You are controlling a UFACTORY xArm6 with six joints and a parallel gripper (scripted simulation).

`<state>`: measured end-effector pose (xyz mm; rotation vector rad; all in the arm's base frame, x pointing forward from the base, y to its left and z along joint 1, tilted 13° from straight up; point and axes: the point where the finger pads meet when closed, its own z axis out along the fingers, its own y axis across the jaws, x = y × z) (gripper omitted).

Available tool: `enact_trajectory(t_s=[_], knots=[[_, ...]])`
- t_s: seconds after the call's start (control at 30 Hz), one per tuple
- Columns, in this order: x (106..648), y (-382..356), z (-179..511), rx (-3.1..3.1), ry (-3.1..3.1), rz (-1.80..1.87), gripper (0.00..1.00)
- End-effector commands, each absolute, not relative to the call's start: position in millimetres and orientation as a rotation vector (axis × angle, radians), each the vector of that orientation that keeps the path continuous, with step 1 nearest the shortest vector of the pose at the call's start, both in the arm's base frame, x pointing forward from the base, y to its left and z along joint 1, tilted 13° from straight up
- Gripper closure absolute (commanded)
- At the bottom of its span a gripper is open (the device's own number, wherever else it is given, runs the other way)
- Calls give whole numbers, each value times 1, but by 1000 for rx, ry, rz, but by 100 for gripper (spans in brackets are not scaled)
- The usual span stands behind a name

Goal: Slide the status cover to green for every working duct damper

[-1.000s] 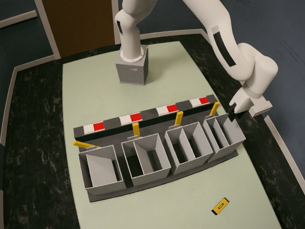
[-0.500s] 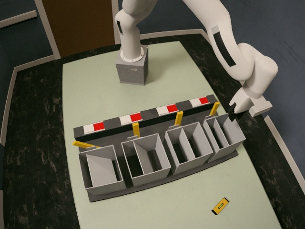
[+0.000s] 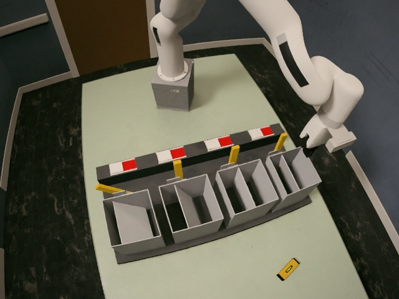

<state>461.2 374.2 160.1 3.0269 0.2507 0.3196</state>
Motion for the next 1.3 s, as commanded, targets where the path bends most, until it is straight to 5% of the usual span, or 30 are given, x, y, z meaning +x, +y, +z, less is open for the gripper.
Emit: enact_trajectory(t_s=[0.0,0.77,1.27], knots=[[462,375,163,3030,251,326,100],[462,375,163,3025,281,325,100],[462,375,163,2858,908,285,100]])
